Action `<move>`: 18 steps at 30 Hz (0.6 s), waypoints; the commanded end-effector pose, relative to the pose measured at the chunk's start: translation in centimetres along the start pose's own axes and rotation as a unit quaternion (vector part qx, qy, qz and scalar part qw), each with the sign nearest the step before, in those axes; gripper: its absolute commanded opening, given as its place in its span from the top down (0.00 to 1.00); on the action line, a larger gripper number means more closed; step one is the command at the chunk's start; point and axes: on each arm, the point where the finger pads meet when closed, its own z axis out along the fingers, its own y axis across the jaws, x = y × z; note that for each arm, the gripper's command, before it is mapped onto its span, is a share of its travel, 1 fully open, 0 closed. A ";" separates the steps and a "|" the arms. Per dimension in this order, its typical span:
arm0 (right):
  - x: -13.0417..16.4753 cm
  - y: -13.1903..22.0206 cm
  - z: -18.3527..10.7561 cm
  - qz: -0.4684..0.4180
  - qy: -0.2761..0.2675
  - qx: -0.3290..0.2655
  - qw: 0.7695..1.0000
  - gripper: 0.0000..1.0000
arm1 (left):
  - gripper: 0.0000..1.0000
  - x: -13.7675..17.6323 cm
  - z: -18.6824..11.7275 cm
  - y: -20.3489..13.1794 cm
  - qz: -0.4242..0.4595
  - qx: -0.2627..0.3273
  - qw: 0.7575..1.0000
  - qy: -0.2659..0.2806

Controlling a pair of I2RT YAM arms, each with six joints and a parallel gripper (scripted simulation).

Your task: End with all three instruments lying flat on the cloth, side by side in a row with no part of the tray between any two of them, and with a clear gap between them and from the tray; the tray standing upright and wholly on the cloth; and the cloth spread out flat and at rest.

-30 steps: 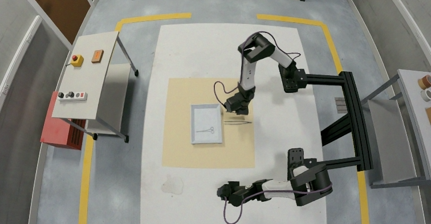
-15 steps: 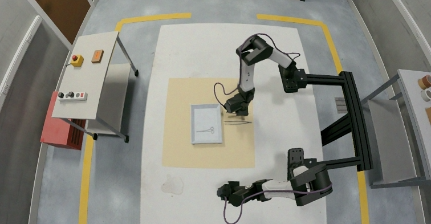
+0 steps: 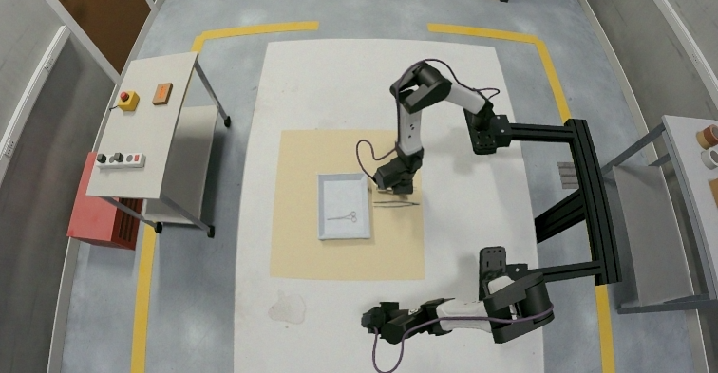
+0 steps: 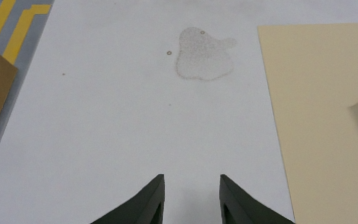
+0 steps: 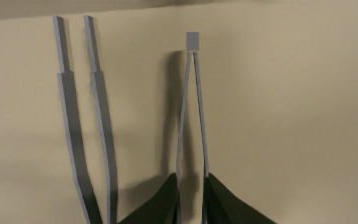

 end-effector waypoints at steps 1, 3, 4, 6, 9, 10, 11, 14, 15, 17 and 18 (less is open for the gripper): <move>-0.7 0.3 0.6 0.000 -0.008 -0.007 1.000 1.00 | 0.67 -0.5 -0.1 0.0 0.001 0.000 1.000 -0.007; -0.7 0.2 0.8 0.001 -0.008 -0.006 1.000 1.00 | 0.67 -0.5 -0.1 0.0 0.001 0.000 1.000 -0.007; -0.7 0.2 0.8 0.001 -0.008 -0.006 1.000 1.00 | 0.67 -0.5 -0.1 0.0 0.001 0.000 1.000 -0.007; -0.1 0.5 0.8 -0.008 -0.006 -0.005 1.000 1.00 | 0.67 -0.5 -0.1 0.0 0.001 0.000 1.000 -0.007; -0.6 0.1 1.2 0.001 -0.007 -0.006 1.000 1.00 | 0.67 -0.5 -0.1 0.0 0.001 0.000 1.000 -0.007; -0.5 0.2 1.3 0.001 -0.007 -0.006 1.000 1.00 | 0.67 -0.5 -0.1 0.0 0.001 0.000 1.000 -0.007; -0.4 0.2 1.2 -0.001 -0.006 -0.005 1.000 1.00 | 0.67 -0.5 -0.1 0.0 0.001 0.000 1.000 -0.007; 0.0 0.3 1.2 -0.006 -0.003 -0.005 1.000 1.00 | 0.67 -0.5 -0.1 0.0 0.001 0.000 1.000 -0.007; 0.3 -0.2 1.3 -0.004 0.016 0.001 1.000 1.00 | 0.67 -0.5 -0.1 0.0 0.001 0.000 1.000 -0.007; 0.5 -0.3 1.4 -0.001 0.022 0.002 1.000 1.00 | 0.67 -0.5 -0.1 0.0 0.001 0.000 1.000 -0.007; 0.5 -0.2 1.4 0.001 0.023 0.002 1.000 1.00 | 0.67 -0.5 -0.1 0.0 0.001 0.000 1.000 -0.007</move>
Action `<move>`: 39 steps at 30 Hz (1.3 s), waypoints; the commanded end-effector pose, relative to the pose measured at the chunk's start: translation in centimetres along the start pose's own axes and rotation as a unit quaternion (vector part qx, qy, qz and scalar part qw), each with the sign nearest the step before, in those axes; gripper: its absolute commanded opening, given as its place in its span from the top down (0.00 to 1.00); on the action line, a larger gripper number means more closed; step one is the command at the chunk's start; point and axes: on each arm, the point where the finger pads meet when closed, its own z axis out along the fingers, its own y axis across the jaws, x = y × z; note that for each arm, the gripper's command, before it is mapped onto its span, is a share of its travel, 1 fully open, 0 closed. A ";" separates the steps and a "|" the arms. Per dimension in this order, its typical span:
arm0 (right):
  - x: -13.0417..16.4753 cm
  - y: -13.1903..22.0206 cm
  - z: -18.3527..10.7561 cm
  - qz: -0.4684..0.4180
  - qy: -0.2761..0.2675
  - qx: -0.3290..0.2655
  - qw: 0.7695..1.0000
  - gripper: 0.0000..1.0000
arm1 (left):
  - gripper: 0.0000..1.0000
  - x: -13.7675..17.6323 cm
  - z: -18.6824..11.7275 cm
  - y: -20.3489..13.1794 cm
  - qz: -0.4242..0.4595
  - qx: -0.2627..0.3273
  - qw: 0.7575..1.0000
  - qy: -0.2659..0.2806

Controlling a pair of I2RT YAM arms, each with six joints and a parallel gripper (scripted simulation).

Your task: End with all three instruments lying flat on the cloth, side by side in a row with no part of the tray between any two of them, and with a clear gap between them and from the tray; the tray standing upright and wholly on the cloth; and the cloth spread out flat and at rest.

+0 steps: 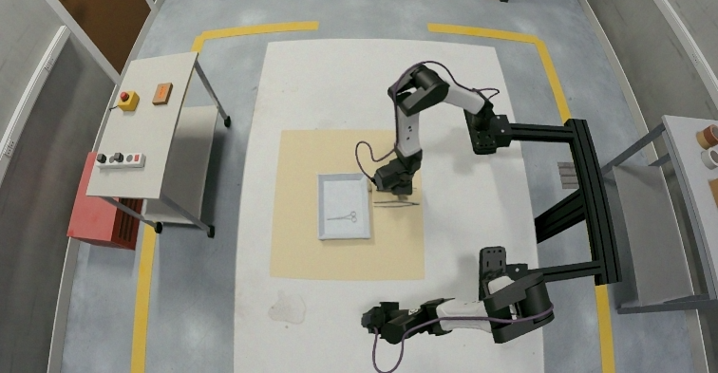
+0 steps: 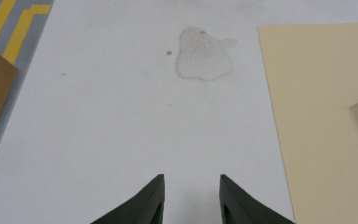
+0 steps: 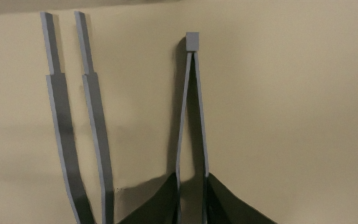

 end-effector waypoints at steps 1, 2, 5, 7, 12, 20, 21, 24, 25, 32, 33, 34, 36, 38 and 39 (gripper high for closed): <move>0.5 -0.3 0.5 0.004 0.020 0.003 1.000 1.00 | 0.67 -0.5 -0.1 0.0 0.001 0.000 1.000 -0.007; 0.0 -0.1 0.5 0.004 0.010 0.000 1.000 1.00 | 0.67 -0.5 -0.1 0.0 0.001 0.000 1.000 -0.007; 0.1 0.2 0.3 -0.007 0.002 -0.002 1.000 0.72 | 0.67 -0.5 -0.1 0.0 0.001 0.000 1.000 -0.007; 0.3 0.2 0.5 -0.007 0.004 -0.002 1.000 0.72 | 0.67 -0.5 -0.1 0.0 0.001 0.000 1.000 -0.007; 0.5 0.1 0.5 -0.008 0.007 0.000 1.000 0.72 | 0.67 -0.5 -0.1 0.0 0.001 0.000 1.000 -0.007; 0.0 0.5 -0.9 -0.007 -0.001 -0.005 1.000 0.72 | 0.67 -0.5 -0.1 0.0 0.001 0.000 1.000 -0.007; 0.0 0.5 -0.9 -0.007 -0.001 -0.005 1.000 0.72 | 0.67 -0.5 -0.1 0.0 0.001 0.000 1.000 -0.007; -0.2 0.5 -1.5 -0.002 -0.002 -0.002 1.000 0.72 | 0.67 -0.5 -0.1 0.0 0.001 0.000 1.000 -0.007; -0.3 0.4 -1.7 -0.001 -0.003 -0.001 1.000 0.72 | 0.67 -0.5 -0.1 0.0 0.001 0.000 1.000 -0.007; 0.1 0.1 -3.0 -0.002 0.003 0.005 1.000 0.72 | 0.67 -0.5 -0.1 0.0 0.001 0.000 1.000 -0.007; 0.0 0.1 -3.5 -0.001 0.003 0.004 1.000 0.72 | 0.67 -0.5 -0.1 0.0 0.001 0.000 1.000 -0.007; -0.1 0.2 -4.0 -0.001 0.005 0.006 1.000 0.72 | 0.67 -0.5 -0.1 0.0 0.001 0.000 1.000 -0.007; -1.6 1.0 -4.5 0.002 -0.019 -0.008 1.000 0.72 | 0.67 -0.5 -0.1 0.0 0.001 0.000 1.000 -0.007; -1.6 1.0 -4.5 0.002 -0.019 -0.008 1.000 0.72 | 0.67 -0.5 -0.1 0.0 0.001 0.000 1.000 -0.007; -0.1 0.1 -5.0 0.000 0.001 0.004 1.000 0.72 | 0.67 -0.5 -0.1 0.0 0.001 0.000 1.000 -0.007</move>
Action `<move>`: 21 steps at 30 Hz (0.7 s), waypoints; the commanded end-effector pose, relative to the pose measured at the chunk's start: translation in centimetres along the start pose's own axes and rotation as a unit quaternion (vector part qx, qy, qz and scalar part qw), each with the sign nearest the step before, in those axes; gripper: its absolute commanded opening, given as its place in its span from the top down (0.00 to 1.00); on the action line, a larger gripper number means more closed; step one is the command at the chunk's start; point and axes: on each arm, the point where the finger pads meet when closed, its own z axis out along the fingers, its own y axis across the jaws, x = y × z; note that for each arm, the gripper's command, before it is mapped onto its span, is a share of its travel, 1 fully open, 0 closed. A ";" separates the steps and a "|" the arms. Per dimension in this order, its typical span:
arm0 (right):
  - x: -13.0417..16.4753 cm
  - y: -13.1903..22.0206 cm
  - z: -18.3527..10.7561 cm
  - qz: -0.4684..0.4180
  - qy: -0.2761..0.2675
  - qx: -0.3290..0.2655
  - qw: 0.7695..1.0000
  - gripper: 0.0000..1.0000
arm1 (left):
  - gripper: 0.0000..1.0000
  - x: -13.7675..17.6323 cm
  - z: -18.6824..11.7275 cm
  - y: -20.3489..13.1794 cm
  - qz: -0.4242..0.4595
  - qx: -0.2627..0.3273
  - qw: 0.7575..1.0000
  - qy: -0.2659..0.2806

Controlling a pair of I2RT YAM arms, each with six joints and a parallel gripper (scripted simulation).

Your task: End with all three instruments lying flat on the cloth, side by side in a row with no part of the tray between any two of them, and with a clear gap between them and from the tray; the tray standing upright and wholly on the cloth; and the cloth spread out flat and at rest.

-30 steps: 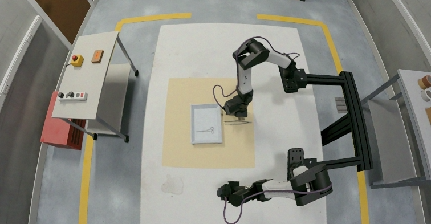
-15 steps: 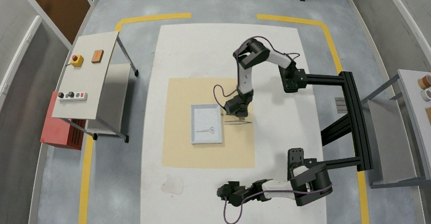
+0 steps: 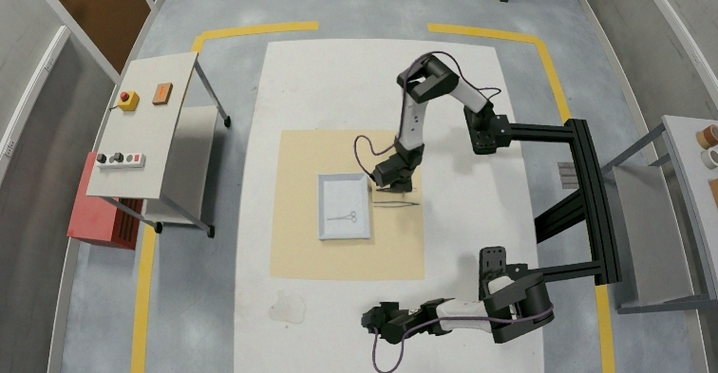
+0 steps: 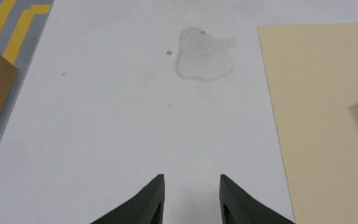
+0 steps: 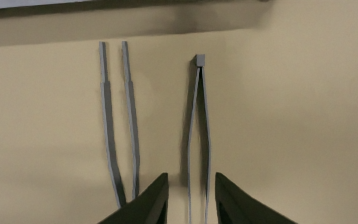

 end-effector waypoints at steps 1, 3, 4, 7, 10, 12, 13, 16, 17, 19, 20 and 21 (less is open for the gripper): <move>1.2 -0.5 -1.7 -0.002 0.013 0.013 1.000 0.72 | 0.67 -0.5 -0.1 0.0 0.001 0.000 1.000 -0.007; 1.4 -0.6 -2.5 -0.001 0.013 0.013 1.000 0.72 | 0.67 -0.5 -0.1 0.0 0.001 0.000 1.000 -0.007; 1.5 -0.6 -2.9 -0.001 0.014 0.014 1.000 0.72 | 0.67 -0.5 -0.1 0.0 0.001 0.000 1.000 -0.007; 0.4 0.2 -3.1 0.000 0.003 0.001 1.000 0.72 | 0.67 -0.5 -0.1 0.0 0.001 0.000 1.000 -0.007; 2.0 -1.1 -1.9 0.002 0.028 0.016 0.999 0.72 | 0.67 -0.5 -0.1 0.0 0.001 0.000 1.000 -0.007; 1.8 -1.1 -1.9 0.004 0.027 0.015 1.000 0.72 | 0.67 -0.5 -0.1 0.0 0.001 0.000 1.000 -0.007; 1.0 -0.8 -2.0 0.006 0.020 0.011 1.000 0.72 | 0.67 -0.5 -0.1 0.0 0.001 0.000 1.000 -0.007; 0.7 -0.4 -2.1 0.007 0.013 0.008 1.000 0.72 | 0.67 -0.5 -0.1 0.0 0.001 0.000 1.000 -0.007; -1.7 0.1 -3.5 0.011 -0.024 -0.013 1.000 0.72 | 0.67 -0.5 -0.1 0.0 0.001 0.000 1.000 -0.007; -2.5 0.4 -4.0 0.011 -0.032 -0.023 0.999 0.72 | 0.67 -0.5 -0.1 0.0 0.001 0.000 1.000 -0.007; -2.9 0.4 -4.3 0.012 -0.037 -0.028 0.999 0.72 | 0.67 -0.5 -0.1 0.0 0.001 0.000 1.000 -0.007; -3.4 0.4 -4.6 0.013 -0.043 -0.032 0.998 0.72 | 0.67 -0.5 -0.1 0.0 0.001 0.000 1.000 -0.007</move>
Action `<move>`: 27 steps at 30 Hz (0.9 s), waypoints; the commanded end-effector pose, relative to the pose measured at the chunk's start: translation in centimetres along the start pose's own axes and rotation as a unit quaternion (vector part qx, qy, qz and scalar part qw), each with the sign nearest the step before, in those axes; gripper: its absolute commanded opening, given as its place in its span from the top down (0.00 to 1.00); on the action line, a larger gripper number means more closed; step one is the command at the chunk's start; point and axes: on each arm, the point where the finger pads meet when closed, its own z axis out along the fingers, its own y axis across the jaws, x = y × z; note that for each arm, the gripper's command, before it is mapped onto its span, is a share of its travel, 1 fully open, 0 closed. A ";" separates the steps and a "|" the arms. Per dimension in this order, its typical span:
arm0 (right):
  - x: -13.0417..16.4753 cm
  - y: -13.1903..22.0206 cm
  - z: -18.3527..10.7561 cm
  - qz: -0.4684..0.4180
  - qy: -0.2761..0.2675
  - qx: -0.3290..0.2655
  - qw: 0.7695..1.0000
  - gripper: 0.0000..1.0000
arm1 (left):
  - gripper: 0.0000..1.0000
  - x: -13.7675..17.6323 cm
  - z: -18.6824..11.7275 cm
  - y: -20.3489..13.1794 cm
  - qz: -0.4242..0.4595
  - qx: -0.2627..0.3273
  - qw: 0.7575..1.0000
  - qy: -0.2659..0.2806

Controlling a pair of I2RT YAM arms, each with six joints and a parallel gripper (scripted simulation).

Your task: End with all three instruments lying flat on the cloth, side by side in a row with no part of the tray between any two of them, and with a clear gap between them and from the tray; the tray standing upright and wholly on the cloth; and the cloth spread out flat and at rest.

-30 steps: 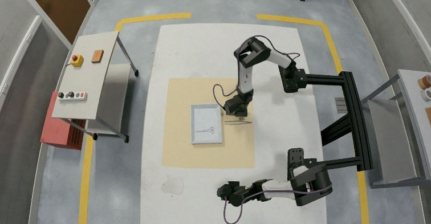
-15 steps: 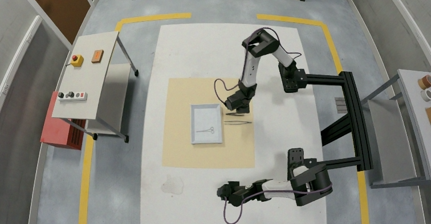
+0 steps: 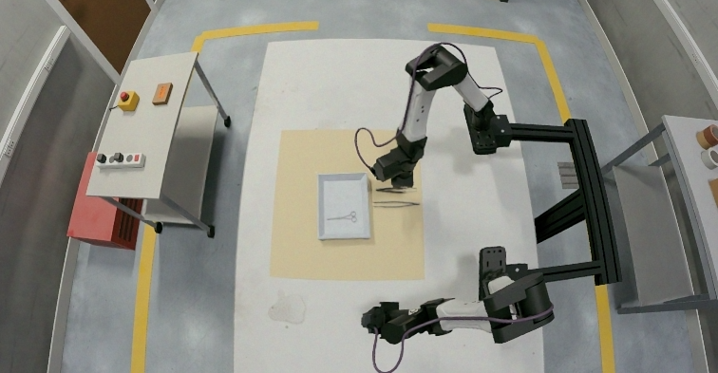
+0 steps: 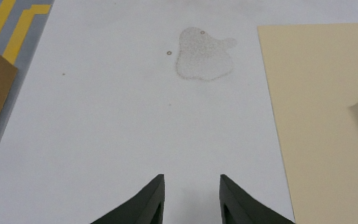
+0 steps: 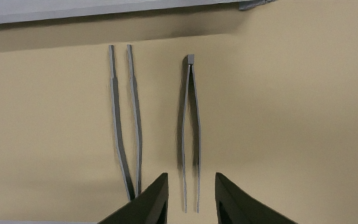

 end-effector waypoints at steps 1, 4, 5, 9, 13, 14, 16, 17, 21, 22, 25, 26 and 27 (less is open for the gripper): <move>-3.9 0.9 -2.0 0.008 -0.049 -0.036 0.998 0.72 | 0.67 -0.5 -0.1 0.0 0.001 0.000 1.000 -0.007; -5.2 0.8 -3.2 0.007 -0.065 -0.050 0.997 0.72 | 0.67 -1.0 0.7 -0.2 -0.004 0.002 1.000 0.000; -5.9 0.8 -3.6 0.009 -0.073 -0.055 0.996 0.72 | 0.67 -0.8 0.9 -0.4 -0.010 0.003 1.000 0.008; -8.2 0.5 -5.5 0.017 -0.104 -0.072 0.992 0.72 | 0.67 -0.9 2.5 -1.5 -0.036 0.011 0.998 0.042; -7.4 0.1 -5.4 0.012 -0.090 -0.067 0.994 0.72 | 0.67 -1.0 3.6 -2.4 -0.049 0.015 0.996 0.066; -8.5 -0.2 -6.5 0.018 -0.106 -0.074 0.992 0.72 | 0.67 -1.1 4.1 -2.9 -0.055 0.016 0.995 0.077; -11.2 -0.1 -8.2 0.027 -0.147 -0.089 0.985 0.72 | 0.67 -1.4 5.0 -3.8 -0.061 0.022 0.994 0.091; -11.7 -0.3 -8.7 0.029 -0.155 -0.092 0.983 0.72 | 0.67 -1.6 5.5 -4.3 -0.063 0.023 0.993 0.098; -13.6 -1.0 -10.9 0.033 -0.187 -0.104 0.976 0.72 | 0.67 -2.1 7.4 -6.6 -0.073 0.029 0.989 0.127; -14.0 -1.2 -11.4 0.034 -0.195 -0.108 0.974 0.72 | 0.67 -2.2 7.8 -7.2 -0.075 0.030 0.988 0.134; -15.3 -1.8 -13.1 0.037 -0.217 -0.114 0.969 0.72 | 0.67 -2.5 9.1 -8.9 -0.080 0.031 0.984 0.154; -15.7 -2.1 -13.7 0.038 -0.225 -0.117 0.967 0.72 | 0.67 -2.5 9.5 -9.6 -0.081 0.031 0.983 0.160; -16.1 -2.3 -14.2 0.039 -0.233 -0.118 0.964 0.72 | 0.67 -2.5 9.9 -10.2 -0.083 0.031 0.982 0.168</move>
